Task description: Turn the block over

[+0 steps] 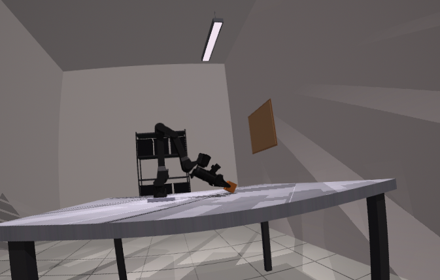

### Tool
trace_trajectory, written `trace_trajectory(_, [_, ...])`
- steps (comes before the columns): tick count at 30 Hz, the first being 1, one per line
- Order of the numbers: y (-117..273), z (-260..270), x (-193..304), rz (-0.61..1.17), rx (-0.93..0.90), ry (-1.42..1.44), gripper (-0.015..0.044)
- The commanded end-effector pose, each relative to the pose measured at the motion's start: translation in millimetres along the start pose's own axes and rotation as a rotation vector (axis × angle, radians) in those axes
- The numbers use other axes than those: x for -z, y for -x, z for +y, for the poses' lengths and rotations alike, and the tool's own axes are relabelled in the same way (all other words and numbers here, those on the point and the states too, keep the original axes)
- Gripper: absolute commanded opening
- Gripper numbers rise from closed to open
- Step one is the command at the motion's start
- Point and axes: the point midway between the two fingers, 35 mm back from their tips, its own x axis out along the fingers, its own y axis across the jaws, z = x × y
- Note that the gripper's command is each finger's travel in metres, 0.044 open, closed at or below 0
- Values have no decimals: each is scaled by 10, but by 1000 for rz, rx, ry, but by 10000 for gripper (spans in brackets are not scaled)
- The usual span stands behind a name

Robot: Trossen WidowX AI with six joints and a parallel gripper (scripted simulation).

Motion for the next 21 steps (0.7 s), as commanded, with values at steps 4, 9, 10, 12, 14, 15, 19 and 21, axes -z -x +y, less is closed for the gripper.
trace_trajectory(4, [25, -7, -17, -31, 4, -4, 0])
trace_trajectory(9, [25, -7, -17, -31, 4, -4, 0])
trace_trajectory(10, [25, -7, -17, -31, 4, -4, 0])
trace_trajectory(12, [25, -7, -17, -31, 4, -4, 0])
trace_trajectory(14, [25, -7, -17, -31, 4, -4, 0])
trace_trajectory(15, [25, -7, -17, -31, 4, -4, 26])
trace_trajectory(19, [25, -7, -17, -31, 4, -4, 131])
trace_trajectory(21, [25, -7, -17, -31, 4, -4, 184])
